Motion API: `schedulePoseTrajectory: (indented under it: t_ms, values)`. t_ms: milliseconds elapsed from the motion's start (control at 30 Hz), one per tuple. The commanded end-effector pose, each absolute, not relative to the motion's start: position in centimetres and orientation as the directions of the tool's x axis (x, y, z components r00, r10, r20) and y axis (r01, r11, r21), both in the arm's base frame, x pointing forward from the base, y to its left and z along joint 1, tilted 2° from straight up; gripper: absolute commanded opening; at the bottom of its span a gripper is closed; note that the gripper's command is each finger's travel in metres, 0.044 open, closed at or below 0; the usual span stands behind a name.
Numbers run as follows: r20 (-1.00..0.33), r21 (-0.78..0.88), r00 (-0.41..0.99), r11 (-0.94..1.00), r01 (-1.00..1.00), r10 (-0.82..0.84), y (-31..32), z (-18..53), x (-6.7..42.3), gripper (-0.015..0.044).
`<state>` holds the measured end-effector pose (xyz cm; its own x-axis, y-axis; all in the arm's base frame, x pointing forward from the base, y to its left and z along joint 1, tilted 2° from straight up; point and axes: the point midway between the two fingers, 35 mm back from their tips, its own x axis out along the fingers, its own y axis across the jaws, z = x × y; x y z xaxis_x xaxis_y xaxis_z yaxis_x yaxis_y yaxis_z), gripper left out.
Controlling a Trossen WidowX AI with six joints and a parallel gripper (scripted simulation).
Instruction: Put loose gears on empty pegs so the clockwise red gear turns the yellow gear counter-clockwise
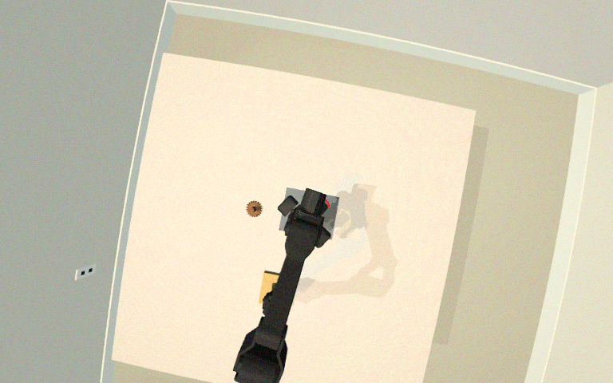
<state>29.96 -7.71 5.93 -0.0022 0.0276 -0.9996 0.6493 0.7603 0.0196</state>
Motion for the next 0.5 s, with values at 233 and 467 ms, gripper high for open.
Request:
schedulePoseTrajectory:
  t_ms: [233, 467]
  values:
    - [-1.0, 0.025, 0.009, 0.803, 0.596, 0.024, -7.9, 9.9, 30.1, 0.0193]
    - [-1.0, 0.025, 0.008, 0.803, 0.596, 0.024, -7.8, 14.1, 29.6, 0.0376]
